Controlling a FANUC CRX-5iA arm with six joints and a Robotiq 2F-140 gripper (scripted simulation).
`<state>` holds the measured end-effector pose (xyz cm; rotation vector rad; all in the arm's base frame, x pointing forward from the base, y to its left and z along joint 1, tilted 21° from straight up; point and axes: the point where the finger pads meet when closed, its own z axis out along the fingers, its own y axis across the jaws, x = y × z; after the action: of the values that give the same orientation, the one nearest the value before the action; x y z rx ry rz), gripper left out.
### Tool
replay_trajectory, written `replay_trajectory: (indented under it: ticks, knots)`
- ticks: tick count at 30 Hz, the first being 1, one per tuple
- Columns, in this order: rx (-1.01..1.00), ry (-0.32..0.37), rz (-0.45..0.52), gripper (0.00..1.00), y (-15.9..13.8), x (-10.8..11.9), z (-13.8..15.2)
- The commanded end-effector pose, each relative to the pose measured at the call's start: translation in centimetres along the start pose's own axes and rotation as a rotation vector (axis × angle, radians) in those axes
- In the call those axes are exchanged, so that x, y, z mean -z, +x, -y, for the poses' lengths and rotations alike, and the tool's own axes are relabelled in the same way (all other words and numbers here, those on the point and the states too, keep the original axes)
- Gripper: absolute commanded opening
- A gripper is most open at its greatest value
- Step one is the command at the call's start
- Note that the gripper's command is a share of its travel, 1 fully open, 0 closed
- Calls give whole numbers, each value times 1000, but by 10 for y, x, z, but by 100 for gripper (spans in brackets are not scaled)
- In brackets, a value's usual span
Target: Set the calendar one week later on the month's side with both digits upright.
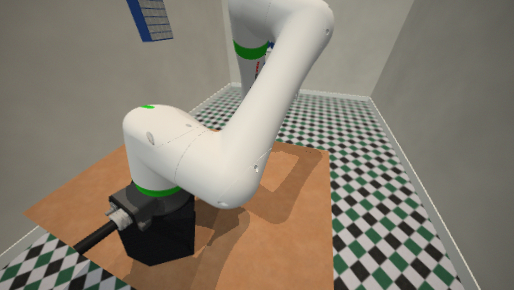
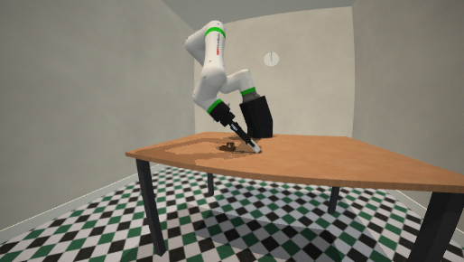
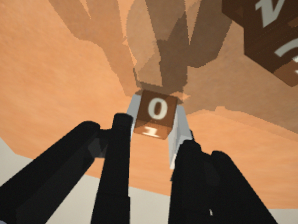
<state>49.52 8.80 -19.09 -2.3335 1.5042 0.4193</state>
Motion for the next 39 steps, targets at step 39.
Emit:
replay_trajectory:
  ticks: [39]
  knots:
    - [0, 0, 0, 41, -2, 2, 0]
